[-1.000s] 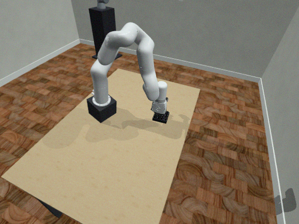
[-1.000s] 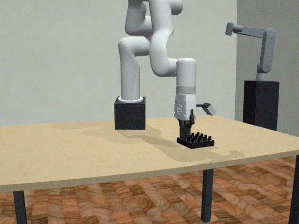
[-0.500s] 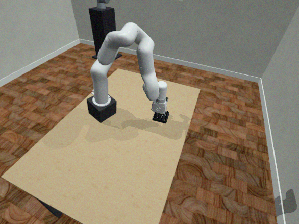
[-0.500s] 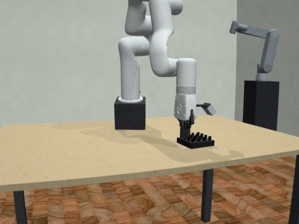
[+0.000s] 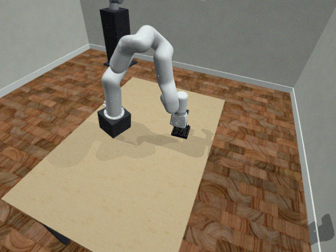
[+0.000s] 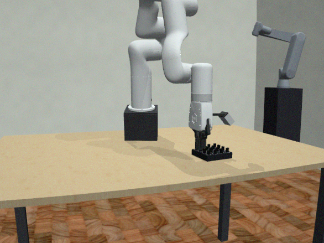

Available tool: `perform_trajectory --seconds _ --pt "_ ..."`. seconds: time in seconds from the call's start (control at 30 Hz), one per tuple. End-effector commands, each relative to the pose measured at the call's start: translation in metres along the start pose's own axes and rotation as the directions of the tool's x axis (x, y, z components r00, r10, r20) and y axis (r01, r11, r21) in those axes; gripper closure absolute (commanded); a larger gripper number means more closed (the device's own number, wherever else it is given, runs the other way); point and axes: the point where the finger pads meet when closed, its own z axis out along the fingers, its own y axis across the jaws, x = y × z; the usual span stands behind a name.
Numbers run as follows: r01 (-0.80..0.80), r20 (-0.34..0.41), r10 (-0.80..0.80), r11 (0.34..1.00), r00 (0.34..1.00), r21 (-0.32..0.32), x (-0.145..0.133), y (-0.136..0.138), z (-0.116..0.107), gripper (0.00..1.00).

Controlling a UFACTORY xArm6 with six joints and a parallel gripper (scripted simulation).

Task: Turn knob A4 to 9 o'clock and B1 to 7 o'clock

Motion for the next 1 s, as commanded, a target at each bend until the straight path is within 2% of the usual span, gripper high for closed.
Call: perform_trajectory --seconds 0.0,0.5,0.97 --pt "0.0 -0.001 0.0 1.0 1.0 -0.003 0.0003 0.0013 -0.0009 0.92" --pt "0.012 -0.001 -0.012 1.0 1.0 -0.003 0.0003 0.0013 -0.0009 0.92" --pt "0.096 0.0 -0.096 0.995 0.995 -0.003 0.0003 0.0013 -0.0009 0.92"
